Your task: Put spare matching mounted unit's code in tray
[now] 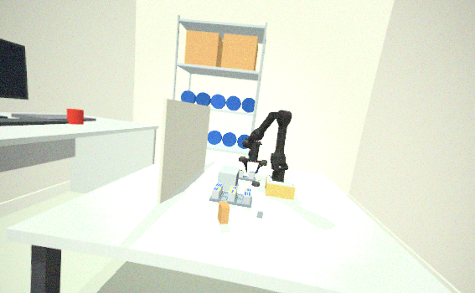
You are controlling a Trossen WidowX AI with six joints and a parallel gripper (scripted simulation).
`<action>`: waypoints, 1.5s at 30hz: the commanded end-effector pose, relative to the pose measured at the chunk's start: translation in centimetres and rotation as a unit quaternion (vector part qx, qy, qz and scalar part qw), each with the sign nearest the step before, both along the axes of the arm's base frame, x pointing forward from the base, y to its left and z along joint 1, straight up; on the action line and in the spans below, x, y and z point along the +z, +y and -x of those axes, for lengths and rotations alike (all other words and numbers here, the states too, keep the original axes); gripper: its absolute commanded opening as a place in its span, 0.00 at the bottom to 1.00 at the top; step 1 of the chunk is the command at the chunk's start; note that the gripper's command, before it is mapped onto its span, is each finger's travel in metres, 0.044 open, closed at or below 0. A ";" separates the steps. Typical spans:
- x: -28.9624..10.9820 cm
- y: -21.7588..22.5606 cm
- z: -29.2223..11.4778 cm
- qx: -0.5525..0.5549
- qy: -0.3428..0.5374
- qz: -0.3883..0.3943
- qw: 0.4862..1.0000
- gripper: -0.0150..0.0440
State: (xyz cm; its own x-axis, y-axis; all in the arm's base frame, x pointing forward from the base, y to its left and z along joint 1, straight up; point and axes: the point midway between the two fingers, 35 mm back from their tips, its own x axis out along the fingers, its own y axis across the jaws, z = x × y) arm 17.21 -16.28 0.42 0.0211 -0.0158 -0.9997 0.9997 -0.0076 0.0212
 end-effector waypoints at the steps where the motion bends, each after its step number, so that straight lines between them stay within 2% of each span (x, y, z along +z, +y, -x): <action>1: -0.9 0.2 0.2 -0.001 0.004 -0.002 1.000 0.76; 12: -2.6 0.4 0.4 -0.001 0.004 -0.002 1.000 0.76; 23: -2.8 0.4 0.4 -0.001 0.004 -0.002 1.000 0.76; 28: -2.6 0.4 0.3 0.000 0.003 -0.003 1.000 0.54; 36: -2.6 0.4 0.3 0.000 0.003 -0.003 1.000 0.45; 40: -2.6 0.4 0.3 0.000 0.003 -0.003 1.000 0.27; 41: -2.6 0.4 0.3 0.000 0.003 -0.003 1.000 0.25; 45: -2.6 0.4 0.3 0.000 0.003 -0.003 1.000 0.25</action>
State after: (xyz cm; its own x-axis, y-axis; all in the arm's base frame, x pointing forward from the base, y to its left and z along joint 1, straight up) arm 16.87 -15.94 -2.24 0.0137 -0.0118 -0.9998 0.9999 -0.0077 0.0138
